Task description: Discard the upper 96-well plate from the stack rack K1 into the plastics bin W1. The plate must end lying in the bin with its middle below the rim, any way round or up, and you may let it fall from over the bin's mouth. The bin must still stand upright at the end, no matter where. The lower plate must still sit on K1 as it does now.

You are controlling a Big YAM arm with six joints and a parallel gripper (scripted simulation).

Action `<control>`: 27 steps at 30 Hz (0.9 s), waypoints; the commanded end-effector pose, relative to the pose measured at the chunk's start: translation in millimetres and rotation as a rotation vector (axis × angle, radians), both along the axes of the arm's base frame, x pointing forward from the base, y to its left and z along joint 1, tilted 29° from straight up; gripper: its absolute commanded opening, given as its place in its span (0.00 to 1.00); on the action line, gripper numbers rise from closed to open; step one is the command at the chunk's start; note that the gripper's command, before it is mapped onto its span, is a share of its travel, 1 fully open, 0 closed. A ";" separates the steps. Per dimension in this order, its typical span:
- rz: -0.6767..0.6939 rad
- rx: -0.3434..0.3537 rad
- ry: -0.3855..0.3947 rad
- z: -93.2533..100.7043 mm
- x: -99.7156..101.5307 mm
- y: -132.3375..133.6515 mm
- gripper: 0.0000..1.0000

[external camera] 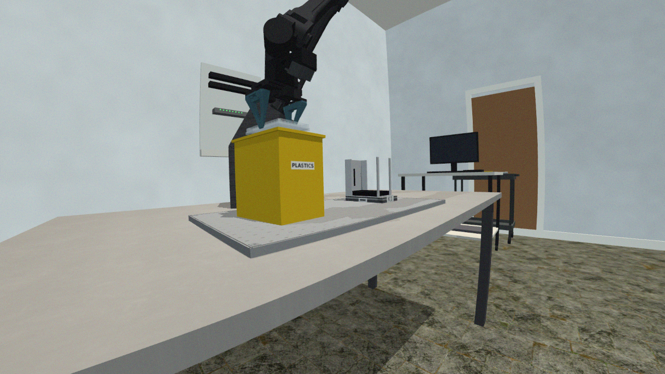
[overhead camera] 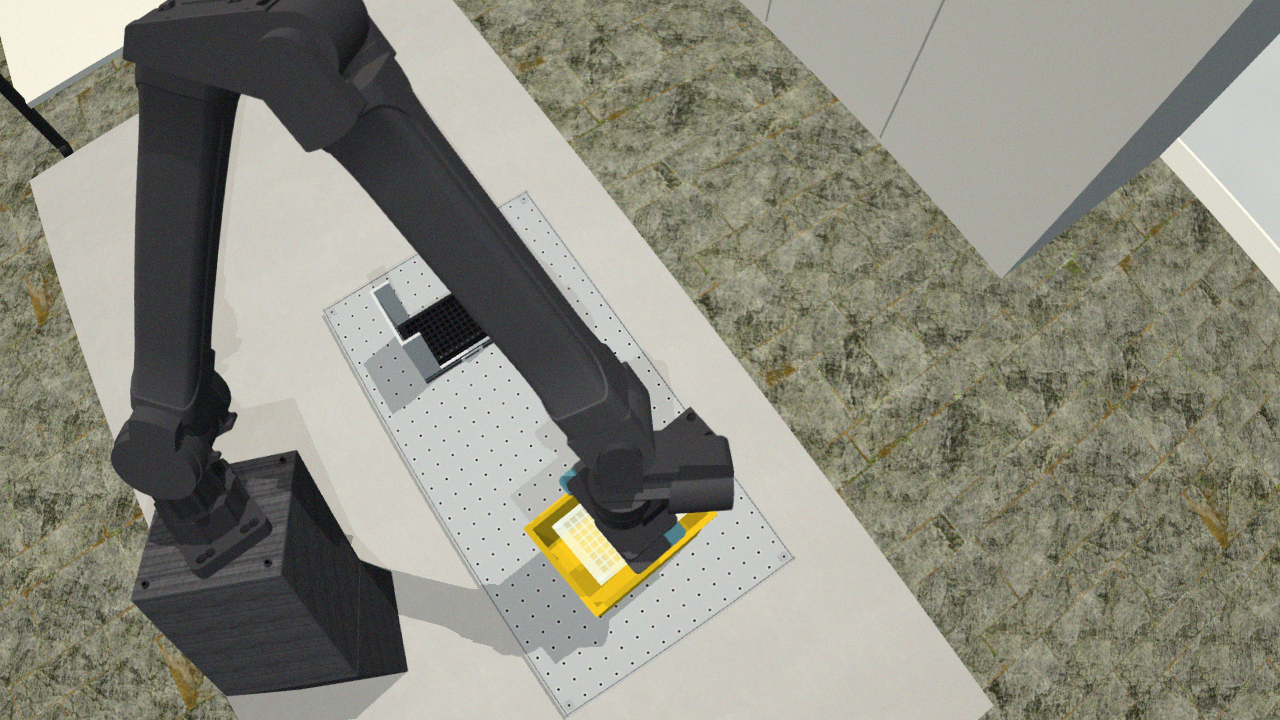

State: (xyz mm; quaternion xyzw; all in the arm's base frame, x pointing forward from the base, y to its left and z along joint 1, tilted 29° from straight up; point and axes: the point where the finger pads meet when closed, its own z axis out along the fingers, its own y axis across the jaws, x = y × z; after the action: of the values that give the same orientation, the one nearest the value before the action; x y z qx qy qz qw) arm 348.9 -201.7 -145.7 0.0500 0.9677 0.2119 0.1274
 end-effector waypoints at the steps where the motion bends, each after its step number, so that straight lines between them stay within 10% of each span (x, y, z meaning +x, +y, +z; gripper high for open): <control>1: 0.010 0.005 -0.002 -2.4 6.5 3.6 0.00; 19: 0.012 0.002 -0.005 -2.1 7.8 2.1 0.00; 20: 0.012 0.002 -0.005 -2.1 7.8 2.1 1.00; 27: 0.012 0.002 -0.005 -2.1 7.8 2.1 1.00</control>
State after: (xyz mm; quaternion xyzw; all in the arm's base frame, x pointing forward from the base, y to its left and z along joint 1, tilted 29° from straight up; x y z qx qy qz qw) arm 348.9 -201.7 -145.6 0.0500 0.9677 0.2118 0.1274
